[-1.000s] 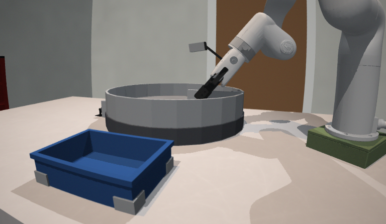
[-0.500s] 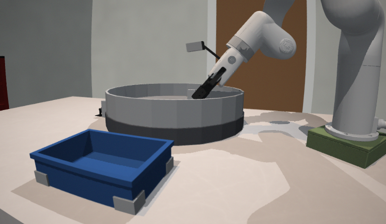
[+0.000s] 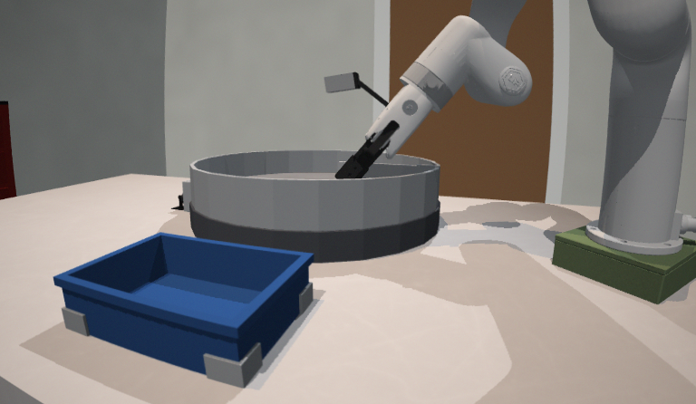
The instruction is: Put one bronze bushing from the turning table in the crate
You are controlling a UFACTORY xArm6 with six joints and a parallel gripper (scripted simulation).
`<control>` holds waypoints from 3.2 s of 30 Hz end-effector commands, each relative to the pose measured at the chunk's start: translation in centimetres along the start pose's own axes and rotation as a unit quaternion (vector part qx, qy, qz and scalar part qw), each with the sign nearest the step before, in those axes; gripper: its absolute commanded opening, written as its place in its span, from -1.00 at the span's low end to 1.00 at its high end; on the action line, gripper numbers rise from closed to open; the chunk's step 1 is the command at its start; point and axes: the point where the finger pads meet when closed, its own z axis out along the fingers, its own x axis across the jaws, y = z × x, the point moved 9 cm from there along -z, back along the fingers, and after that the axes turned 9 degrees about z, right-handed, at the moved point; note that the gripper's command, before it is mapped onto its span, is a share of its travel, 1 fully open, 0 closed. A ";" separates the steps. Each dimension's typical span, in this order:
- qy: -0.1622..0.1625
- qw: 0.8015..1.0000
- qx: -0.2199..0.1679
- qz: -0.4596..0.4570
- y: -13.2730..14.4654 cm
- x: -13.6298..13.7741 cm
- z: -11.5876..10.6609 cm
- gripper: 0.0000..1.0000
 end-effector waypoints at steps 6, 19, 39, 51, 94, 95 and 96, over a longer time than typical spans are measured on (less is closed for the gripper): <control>0.002 1.000 0.002 0.000 -1.0 -1.5 1.0 -1.00; 0.002 1.000 0.002 0.000 -2.1 -2.6 2.0 -1.00; 0.002 1.000 0.002 0.000 -4.1 -3.8 3.8 -1.00; 0.002 1.000 0.002 0.000 -5.4 -4.1 4.9 -1.00; 0.002 1.000 0.002 0.000 -11.1 -1.7 9.2 -1.00; 0.002 1.000 0.002 0.000 -11.1 -1.6 9.3 -1.00; 0.002 1.000 0.002 0.000 -11.2 -1.6 9.3 -1.00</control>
